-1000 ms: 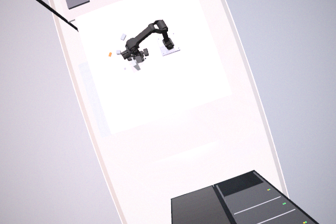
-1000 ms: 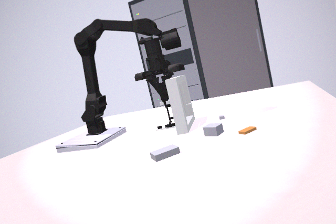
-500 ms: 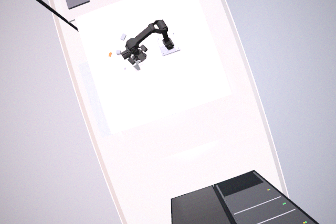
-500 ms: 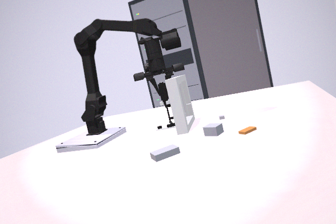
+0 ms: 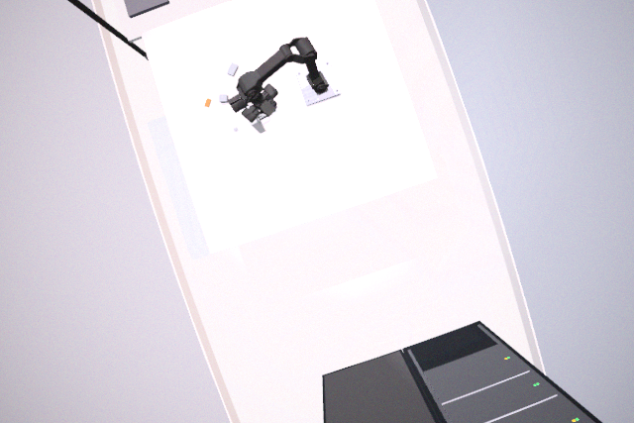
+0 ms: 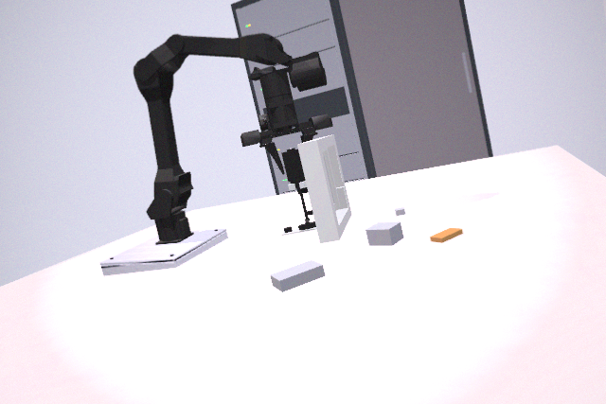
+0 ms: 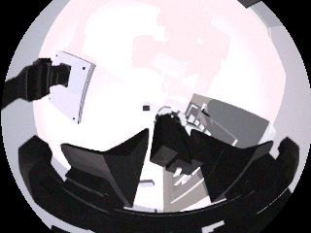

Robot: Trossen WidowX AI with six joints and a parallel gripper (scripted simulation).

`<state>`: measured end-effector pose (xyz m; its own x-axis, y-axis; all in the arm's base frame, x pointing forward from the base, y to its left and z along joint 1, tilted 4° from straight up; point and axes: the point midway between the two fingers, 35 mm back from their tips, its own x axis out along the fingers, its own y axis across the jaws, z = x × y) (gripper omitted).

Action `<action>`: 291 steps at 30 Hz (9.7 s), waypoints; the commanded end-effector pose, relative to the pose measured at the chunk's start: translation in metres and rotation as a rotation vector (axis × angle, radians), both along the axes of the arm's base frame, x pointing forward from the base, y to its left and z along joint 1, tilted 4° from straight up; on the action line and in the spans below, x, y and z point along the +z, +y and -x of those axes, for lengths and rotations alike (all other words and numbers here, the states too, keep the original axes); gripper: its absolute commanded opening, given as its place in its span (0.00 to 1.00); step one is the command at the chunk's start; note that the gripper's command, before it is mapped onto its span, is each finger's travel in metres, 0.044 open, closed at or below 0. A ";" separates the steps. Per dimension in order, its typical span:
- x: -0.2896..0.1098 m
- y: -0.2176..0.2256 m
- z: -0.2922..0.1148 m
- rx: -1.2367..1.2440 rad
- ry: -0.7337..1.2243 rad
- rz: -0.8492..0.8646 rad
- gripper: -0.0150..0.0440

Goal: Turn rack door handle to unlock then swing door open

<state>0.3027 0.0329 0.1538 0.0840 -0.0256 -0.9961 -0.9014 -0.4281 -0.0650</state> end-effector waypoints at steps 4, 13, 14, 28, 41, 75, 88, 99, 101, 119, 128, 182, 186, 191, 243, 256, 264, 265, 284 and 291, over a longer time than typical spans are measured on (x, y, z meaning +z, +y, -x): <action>-0.001 0.000 -0.002 -0.119 -0.009 -0.008 0.76; -0.001 0.000 -0.002 -0.563 -0.021 -0.047 0.76; -0.001 0.000 -0.001 -0.613 -0.022 -0.051 0.76; -0.001 0.000 -0.001 -1.303 -0.041 -0.112 0.76; -0.001 0.000 -0.001 -1.945 -0.057 -0.168 0.76; -0.001 0.000 -0.001 -3.614 -0.095 -0.317 0.76; -0.001 0.000 -0.001 -3.646 -0.096 -0.320 0.76; -0.001 0.000 -0.001 -3.646 -0.096 -0.320 0.63; -0.001 0.000 -0.001 -3.646 -0.096 -0.320 0.61; -0.001 0.000 -0.001 -3.646 -0.096 -0.320 0.41; -0.001 0.000 -0.001 -3.646 -0.096 -0.320 0.30; -0.005 -0.043 0.047 -2.765 -0.081 -0.234 0.30; -0.005 -0.050 0.051 -2.706 -0.081 -0.228 0.30; -0.005 -0.058 0.055 -2.633 -0.080 -0.221 0.30; -0.002 -0.146 0.063 -1.921 -0.067 -0.151 0.30; 0.000 -0.169 0.055 -1.735 -0.063 -0.133 0.30; 0.000 -0.169 0.055 -1.733 -0.063 -0.132 0.30; 0.000 -0.169 0.055 -1.733 -0.063 -0.132 0.30; 0.002 -0.169 0.055 -1.733 -0.063 -0.132 0.76; 0.010 -0.169 0.055 -1.733 -0.063 -0.132 0.76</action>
